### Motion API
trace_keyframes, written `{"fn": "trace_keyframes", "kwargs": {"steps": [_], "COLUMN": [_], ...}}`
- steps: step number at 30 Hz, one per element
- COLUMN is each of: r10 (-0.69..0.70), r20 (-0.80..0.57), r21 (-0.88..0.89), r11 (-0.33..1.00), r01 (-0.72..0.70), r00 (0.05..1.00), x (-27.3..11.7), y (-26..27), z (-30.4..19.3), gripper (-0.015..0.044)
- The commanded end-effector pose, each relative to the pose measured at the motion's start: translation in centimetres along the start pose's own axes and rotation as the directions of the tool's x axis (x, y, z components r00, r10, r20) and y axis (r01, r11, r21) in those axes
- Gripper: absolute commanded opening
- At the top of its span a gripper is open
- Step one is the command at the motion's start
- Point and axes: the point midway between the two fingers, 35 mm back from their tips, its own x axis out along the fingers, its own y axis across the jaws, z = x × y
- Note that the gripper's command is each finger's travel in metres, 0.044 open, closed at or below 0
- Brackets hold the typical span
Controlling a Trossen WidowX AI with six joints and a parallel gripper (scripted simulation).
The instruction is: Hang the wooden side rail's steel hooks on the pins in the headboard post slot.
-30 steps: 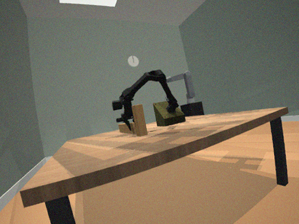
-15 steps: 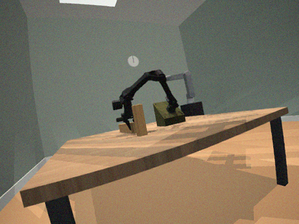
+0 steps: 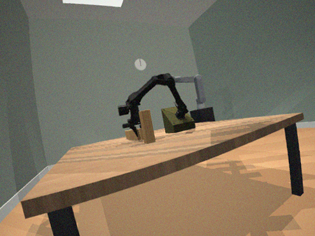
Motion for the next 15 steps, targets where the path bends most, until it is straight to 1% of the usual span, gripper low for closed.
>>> {"fn": "trace_keyframes", "kwargs": {"steps": [1,15], "r10": [0.018,0.018], "r20": [0.008,0.008], "r21": [0.006,0.006], "r11": [1.0,1.0], "r01": [-0.018,-0.018], "r00": [1.0,1.0], "x": [-0.86,-1.1], "y": [0.22,0.21], "z": [0.26,0.26], "gripper": [0.0,0.0]}}
